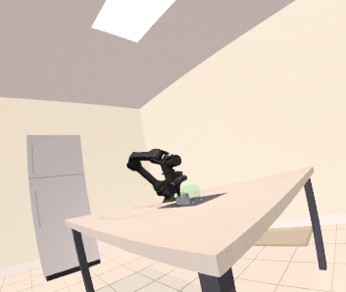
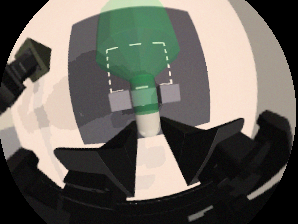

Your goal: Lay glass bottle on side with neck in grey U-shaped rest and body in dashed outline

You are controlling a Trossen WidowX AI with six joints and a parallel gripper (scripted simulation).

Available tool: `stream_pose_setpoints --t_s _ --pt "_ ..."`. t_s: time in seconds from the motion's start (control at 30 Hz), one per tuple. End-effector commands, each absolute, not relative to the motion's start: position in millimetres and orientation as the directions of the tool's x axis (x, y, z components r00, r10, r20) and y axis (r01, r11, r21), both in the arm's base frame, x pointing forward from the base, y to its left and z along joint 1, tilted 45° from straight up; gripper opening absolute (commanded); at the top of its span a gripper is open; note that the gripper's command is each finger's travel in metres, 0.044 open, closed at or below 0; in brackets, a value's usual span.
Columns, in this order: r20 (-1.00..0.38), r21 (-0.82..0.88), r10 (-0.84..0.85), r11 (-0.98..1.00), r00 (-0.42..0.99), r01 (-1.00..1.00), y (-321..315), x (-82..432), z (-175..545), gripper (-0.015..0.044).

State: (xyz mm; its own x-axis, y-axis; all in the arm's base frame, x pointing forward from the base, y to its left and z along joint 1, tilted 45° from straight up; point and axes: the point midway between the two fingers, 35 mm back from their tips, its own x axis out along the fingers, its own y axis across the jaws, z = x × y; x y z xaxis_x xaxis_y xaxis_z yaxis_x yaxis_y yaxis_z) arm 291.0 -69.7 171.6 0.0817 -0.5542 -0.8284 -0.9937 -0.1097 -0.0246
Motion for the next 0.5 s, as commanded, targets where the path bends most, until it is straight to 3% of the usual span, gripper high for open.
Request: stream_pose_setpoints --t_s 0.0,0.47 --pt "-0.831 -0.025 -0.55 -0.11 0.082 -0.994 -66.9 292.0 167.2 0.0119" --pt "-0.826 -0.024 -0.558 -0.11 0.082 -0.994 -70.3 291.0 171.1 0.0119"
